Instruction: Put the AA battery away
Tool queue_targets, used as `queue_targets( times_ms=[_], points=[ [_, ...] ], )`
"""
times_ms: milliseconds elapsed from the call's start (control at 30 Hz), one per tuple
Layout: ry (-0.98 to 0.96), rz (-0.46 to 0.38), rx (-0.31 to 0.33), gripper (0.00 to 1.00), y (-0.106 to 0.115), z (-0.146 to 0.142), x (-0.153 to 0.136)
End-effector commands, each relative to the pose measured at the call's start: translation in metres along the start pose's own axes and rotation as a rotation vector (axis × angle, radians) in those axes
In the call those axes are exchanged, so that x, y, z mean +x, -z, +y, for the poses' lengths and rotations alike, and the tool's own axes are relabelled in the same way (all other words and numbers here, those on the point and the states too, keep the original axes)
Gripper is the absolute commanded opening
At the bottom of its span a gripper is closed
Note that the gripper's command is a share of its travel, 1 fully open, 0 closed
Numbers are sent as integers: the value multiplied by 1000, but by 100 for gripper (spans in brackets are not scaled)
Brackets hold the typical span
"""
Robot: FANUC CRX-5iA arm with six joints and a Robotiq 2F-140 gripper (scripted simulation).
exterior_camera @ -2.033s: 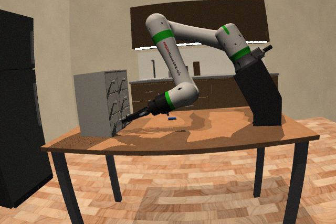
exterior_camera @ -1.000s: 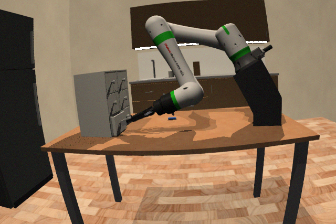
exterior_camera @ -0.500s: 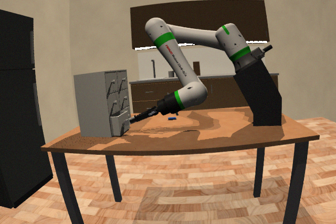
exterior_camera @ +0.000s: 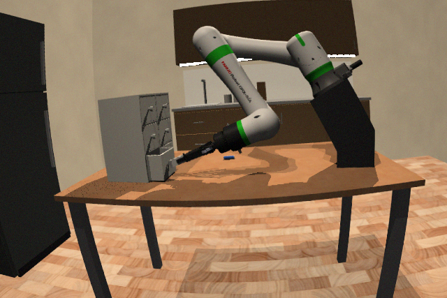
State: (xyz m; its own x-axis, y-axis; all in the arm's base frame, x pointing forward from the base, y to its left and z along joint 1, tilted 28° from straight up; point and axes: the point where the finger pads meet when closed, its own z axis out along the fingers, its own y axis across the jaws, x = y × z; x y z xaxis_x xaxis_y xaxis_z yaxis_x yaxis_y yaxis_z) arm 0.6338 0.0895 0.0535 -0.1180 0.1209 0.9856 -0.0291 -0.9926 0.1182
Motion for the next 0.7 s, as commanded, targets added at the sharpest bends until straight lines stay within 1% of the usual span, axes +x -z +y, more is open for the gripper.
queue_targets(
  times_ms=[0, 667],
  points=[
    [0, 0, 0, 8, 2, 0, -1],
    [0, 0, 0, 8, 9, 0, -3]
  ],
)
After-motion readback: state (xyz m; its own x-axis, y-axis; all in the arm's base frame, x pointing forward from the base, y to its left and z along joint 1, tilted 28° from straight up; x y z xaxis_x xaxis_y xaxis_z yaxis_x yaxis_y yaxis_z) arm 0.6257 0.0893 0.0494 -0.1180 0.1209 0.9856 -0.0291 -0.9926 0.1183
